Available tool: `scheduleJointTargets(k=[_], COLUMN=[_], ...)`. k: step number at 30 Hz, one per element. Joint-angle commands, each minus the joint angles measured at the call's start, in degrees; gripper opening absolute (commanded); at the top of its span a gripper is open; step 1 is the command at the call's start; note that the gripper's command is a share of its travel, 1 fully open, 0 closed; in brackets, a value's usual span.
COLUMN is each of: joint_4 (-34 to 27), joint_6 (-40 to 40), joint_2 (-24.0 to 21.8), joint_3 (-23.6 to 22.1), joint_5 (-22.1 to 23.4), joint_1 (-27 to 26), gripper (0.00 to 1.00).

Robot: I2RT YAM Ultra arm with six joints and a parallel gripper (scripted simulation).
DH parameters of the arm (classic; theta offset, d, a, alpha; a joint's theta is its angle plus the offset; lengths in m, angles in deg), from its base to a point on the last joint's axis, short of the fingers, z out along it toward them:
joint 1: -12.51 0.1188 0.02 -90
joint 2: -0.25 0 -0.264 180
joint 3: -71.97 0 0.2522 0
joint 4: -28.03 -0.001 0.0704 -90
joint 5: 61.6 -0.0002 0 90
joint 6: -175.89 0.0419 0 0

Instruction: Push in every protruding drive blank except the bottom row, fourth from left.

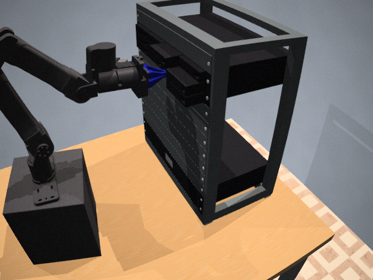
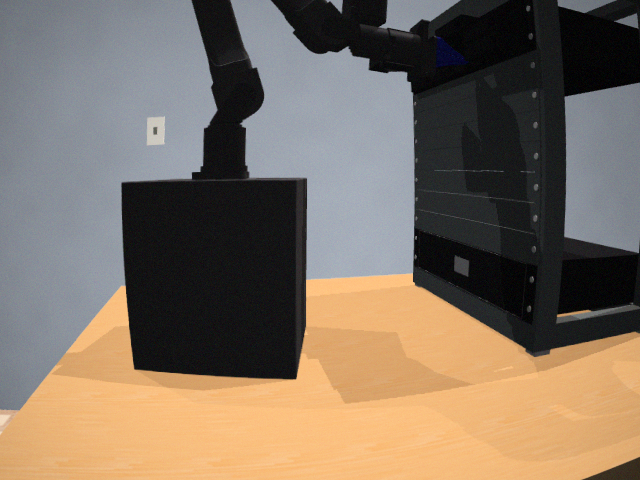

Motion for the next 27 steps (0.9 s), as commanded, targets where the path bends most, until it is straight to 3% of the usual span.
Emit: scheduleJointTargets(k=[1, 27], joint_4=[3.6, 3.9], joint_6=[0.3, 0.3], joint_2=[0.5, 1.3], joint_3=[3.5, 4.0], joint_5=[0.9, 0.9], joint_1=[-0.2, -0.2], gripper=[0.0, 0.0])
